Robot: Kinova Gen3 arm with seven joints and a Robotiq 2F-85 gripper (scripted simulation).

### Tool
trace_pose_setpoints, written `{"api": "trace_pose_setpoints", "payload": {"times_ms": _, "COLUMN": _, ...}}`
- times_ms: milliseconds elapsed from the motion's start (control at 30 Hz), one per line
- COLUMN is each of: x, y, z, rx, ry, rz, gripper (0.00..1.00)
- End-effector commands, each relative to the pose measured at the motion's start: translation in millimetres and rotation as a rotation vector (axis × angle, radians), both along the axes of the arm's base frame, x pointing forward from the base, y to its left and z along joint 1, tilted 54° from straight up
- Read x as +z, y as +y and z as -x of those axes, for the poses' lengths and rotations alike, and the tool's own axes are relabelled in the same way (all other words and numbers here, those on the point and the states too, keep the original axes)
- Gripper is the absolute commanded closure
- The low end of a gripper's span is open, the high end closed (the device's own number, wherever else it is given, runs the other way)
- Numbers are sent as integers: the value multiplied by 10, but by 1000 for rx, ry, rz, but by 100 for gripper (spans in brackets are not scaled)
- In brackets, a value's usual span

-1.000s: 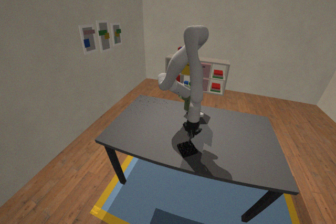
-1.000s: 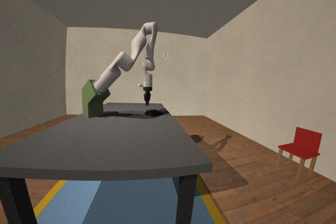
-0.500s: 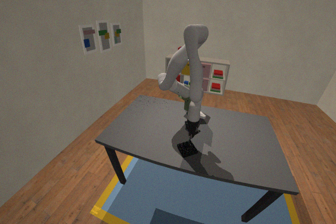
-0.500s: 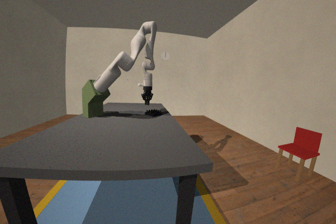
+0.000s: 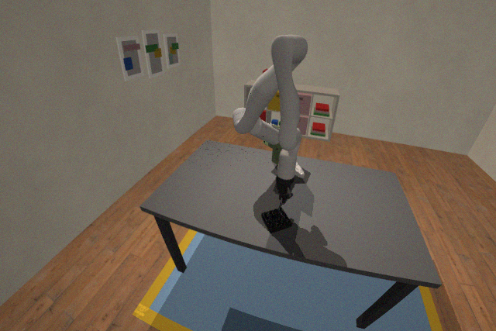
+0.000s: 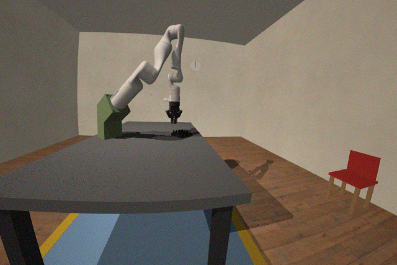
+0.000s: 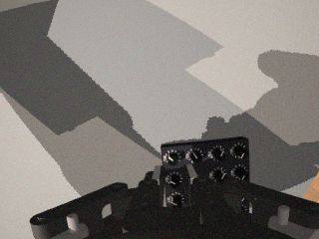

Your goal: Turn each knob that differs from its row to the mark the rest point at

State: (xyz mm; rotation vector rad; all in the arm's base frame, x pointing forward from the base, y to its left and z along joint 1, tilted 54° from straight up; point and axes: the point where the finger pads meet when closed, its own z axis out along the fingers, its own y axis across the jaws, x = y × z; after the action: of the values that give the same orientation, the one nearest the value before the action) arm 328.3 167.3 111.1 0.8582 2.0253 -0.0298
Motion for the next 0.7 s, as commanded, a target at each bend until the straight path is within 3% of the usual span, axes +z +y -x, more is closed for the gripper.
{"api": "trace_pose_setpoints", "payload": {"times_ms": 0, "x": 3, "y": 9, "z": 6, "rx": -11, "ry": -9, "rz": -18, "gripper": 81}}
{"api": "trace_pose_setpoints", "payload": {"times_ms": 267, "x": 7, "y": 11, "z": 10, "rx": -42, "ry": -26, "rz": -55, "gripper": 81}}
{"api": "trace_pose_setpoints", "payload": {"times_ms": 667, "x": 8, "y": 11, "z": 11, "rx": -46, "ry": -28, "rz": -60, "gripper": 81}}
